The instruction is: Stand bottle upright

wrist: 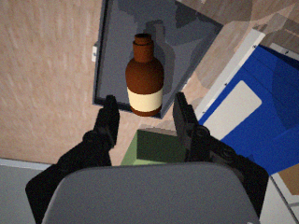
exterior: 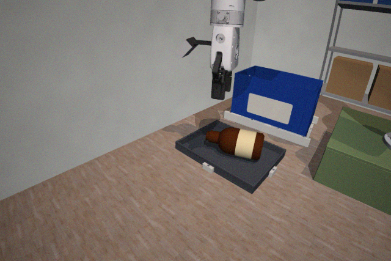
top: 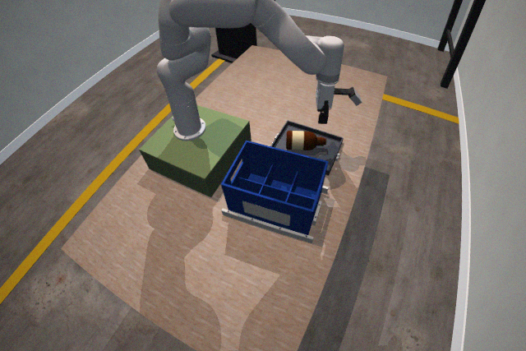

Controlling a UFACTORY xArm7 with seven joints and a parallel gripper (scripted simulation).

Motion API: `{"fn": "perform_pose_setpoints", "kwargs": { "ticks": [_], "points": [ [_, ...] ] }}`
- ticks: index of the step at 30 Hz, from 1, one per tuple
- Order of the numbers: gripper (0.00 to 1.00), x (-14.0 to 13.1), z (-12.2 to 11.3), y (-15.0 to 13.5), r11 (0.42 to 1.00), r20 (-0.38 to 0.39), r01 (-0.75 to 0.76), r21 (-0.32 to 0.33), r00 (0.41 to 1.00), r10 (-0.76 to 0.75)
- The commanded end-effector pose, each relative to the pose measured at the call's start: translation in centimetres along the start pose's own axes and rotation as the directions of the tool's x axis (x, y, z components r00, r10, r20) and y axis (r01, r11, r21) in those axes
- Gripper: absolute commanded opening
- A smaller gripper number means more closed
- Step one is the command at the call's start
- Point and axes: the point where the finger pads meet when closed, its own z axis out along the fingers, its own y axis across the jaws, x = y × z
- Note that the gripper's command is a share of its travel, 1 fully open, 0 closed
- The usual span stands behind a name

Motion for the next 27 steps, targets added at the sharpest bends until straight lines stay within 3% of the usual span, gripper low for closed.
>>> {"fn": "perform_pose_setpoints", "kwargs": {
  "ticks": [1,27],
  "points": [
    [0.65,0.2,1.2,0.0,1.000,-0.004,0.000,-0.001,1.000,0.000],
    [0.65,0.3,8.4,0.0,1.000,-0.004,0.000,-0.001,1.000,0.000]
  ]
}}
